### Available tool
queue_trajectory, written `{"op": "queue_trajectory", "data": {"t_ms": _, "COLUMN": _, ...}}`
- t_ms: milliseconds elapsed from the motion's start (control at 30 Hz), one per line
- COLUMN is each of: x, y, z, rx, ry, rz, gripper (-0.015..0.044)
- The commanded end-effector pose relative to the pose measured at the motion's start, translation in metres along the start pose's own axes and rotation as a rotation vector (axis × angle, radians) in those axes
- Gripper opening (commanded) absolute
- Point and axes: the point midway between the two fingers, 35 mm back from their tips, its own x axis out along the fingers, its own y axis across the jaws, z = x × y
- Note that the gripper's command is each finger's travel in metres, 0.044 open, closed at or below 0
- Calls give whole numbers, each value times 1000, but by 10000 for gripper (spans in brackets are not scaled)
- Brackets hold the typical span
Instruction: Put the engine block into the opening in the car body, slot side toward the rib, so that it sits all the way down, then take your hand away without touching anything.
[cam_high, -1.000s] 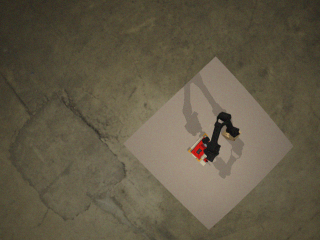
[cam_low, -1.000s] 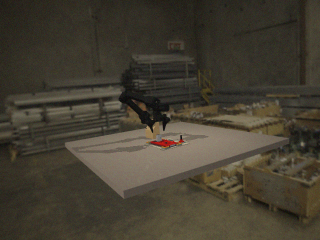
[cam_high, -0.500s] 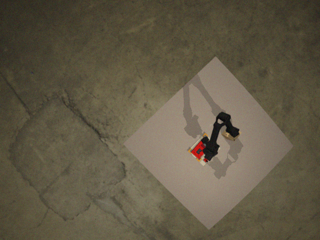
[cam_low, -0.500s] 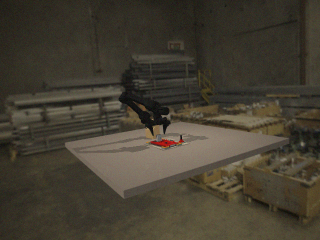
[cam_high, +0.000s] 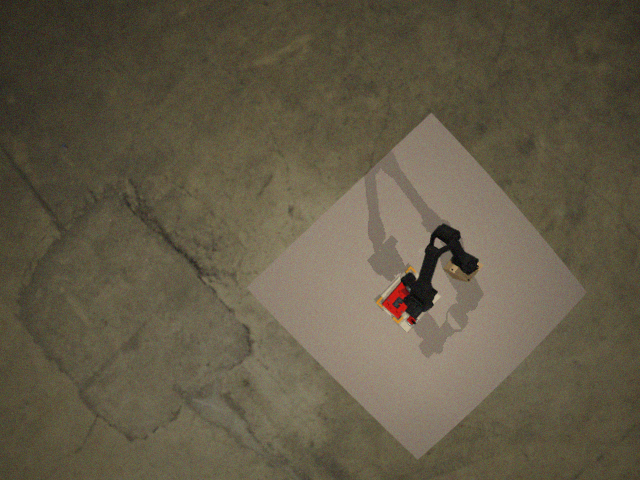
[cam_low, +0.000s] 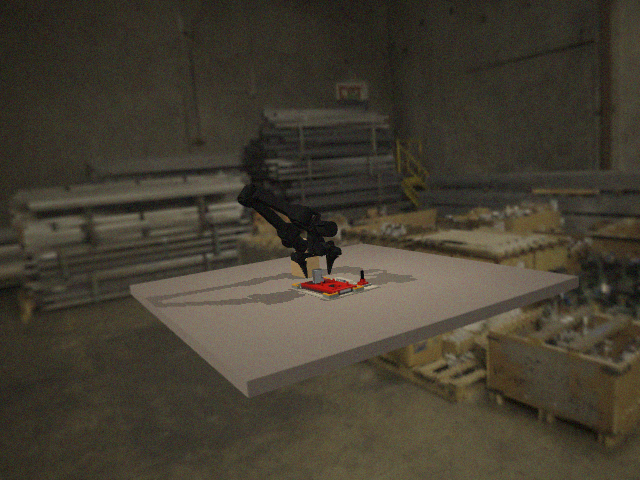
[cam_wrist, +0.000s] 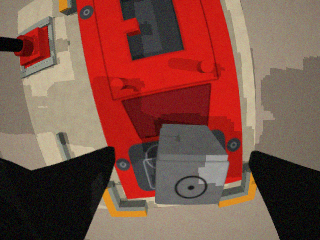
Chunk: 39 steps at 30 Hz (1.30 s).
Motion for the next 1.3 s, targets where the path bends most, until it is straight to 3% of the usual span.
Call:
{"op": "queue_trajectory", "data": {"t_ms": 0, "x": 5, "y": 0, "z": 0, "rx": -7, "ry": -2, "rz": -5, "gripper": 440}}
{"op": "queue_trajectory", "data": {"t_ms": 200, "x": 12, "y": -1, "z": -1, "rx": -7, "ry": -3, "rz": -7, "gripper": 440}}
{"op": "queue_trajectory", "data": {"t_ms": 567, "x": 12, "y": -1, "z": -1, "rx": -7, "ry": -3, "rz": -7, "gripper": 151}}
{"op": "queue_trajectory", "data": {"t_ms": 767, "x": 12, "y": -1, "z": -1, "rx": -7, "ry": -3, "rz": -7, "gripper": 111}}
{"op": "queue_trajectory", "data": {"t_ms": 900, "x": 8, "y": 1, "z": 0, "rx": -7, "ry": -3, "rz": -4, "gripper": 6}}
{"op": "queue_trajectory", "data": {"t_ms": 1267, "x": -24, "y": 8, "z": 4, "rx": -8, "ry": -2, "rz": 12, "gripper": 0}}
